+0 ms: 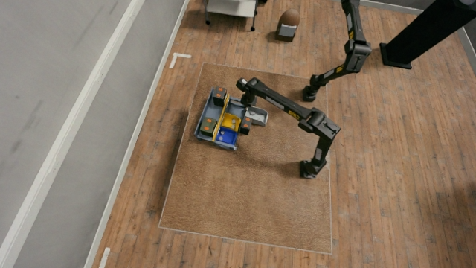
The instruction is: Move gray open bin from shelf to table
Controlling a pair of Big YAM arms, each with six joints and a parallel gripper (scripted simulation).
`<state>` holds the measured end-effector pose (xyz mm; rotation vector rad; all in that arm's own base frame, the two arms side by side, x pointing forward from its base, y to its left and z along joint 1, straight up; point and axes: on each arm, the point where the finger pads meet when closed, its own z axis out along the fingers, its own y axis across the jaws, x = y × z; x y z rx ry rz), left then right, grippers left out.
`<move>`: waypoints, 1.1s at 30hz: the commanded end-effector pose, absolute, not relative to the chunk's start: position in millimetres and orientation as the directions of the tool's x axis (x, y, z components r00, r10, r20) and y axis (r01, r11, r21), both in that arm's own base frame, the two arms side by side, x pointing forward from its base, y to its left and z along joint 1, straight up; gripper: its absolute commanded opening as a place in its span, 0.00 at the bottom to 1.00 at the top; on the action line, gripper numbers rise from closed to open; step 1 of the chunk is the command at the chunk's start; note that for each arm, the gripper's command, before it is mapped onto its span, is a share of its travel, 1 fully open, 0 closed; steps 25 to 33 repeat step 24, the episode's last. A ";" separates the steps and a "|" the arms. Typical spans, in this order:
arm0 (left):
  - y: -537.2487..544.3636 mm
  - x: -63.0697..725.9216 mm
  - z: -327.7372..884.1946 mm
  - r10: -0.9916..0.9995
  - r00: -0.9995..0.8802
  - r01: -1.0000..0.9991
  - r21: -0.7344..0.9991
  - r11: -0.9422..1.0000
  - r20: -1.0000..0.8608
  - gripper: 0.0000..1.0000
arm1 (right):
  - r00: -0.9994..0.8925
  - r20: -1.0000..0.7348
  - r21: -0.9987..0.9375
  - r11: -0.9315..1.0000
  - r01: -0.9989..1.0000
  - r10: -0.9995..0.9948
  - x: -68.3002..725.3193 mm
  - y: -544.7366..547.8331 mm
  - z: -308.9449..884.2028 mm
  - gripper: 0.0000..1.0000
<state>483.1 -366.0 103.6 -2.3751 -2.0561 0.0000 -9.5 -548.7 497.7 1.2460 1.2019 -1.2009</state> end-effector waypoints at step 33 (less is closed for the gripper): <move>-374.8 492.7 128.9 0.988 0.155 0.987 0.043 -0.154 -0.019 0.00 | 0.000 -1.000 0.000 -0.025 1.000 0.000 -13.8 -544.7 500.5 1.00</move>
